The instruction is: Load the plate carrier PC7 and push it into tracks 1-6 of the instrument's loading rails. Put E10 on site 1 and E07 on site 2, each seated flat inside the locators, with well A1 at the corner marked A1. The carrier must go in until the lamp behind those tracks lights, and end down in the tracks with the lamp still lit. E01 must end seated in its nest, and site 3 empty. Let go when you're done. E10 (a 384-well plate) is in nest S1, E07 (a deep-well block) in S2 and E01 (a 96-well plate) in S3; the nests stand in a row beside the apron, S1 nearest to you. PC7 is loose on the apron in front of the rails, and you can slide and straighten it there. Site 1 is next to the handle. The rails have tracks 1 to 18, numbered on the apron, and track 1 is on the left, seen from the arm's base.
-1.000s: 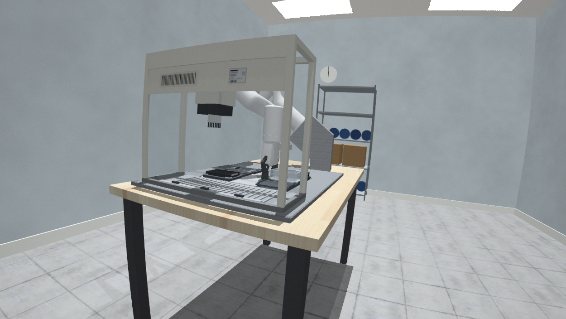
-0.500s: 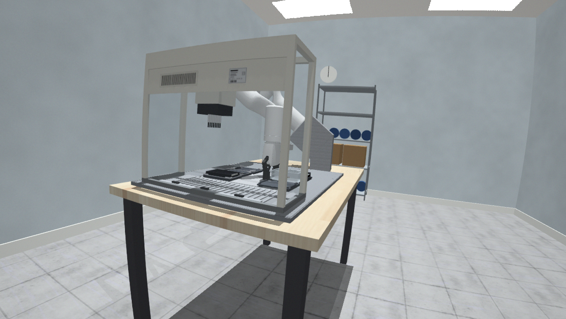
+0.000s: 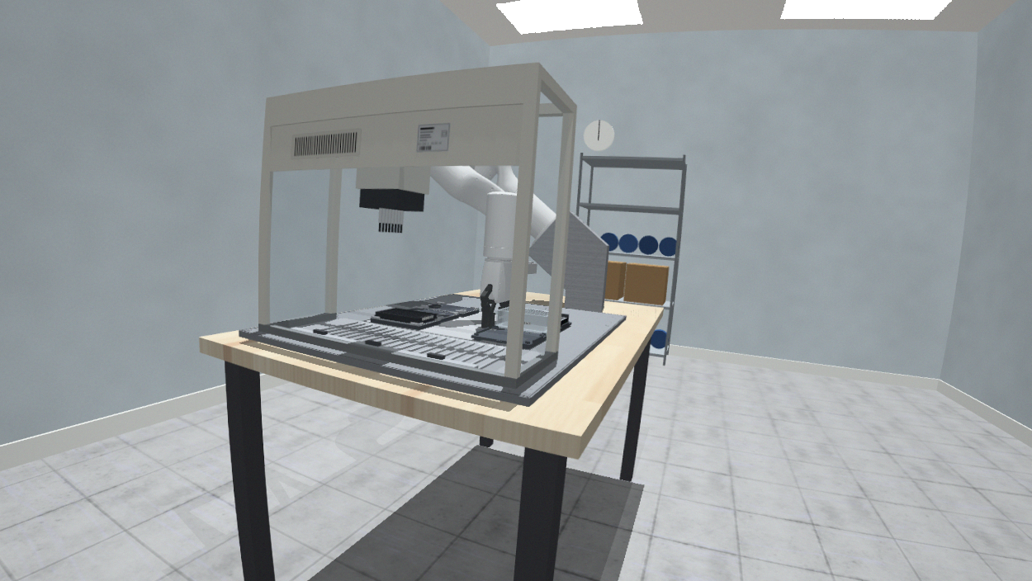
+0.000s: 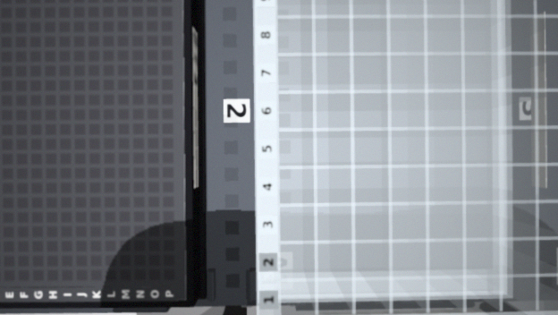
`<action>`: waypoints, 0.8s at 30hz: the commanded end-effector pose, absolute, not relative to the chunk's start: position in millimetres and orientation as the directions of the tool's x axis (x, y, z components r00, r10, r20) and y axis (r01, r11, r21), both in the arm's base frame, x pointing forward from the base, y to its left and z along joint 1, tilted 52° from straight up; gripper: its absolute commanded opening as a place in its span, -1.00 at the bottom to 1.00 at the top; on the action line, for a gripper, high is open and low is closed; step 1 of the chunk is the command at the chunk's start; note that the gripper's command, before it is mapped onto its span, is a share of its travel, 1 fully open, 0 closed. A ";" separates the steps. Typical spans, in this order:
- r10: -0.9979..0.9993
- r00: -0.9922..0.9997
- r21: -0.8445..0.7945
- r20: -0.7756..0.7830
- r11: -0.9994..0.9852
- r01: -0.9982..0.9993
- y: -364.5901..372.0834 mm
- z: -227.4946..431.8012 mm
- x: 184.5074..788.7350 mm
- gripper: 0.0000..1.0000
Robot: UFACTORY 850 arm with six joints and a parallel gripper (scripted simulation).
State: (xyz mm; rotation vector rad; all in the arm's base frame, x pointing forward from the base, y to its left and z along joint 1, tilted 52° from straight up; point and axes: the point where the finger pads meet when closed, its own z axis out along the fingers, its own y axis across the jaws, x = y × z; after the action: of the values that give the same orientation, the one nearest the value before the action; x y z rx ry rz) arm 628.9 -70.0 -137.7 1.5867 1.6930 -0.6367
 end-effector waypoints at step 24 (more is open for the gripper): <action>0.631 0.016 0.119 -0.776 0.121 0.985 -69.8 -136.8 629.5 1.00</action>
State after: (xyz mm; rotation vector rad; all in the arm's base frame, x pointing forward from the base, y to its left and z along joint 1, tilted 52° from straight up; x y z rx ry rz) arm 628.9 -69.0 -138.9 1.5872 1.6942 -0.6360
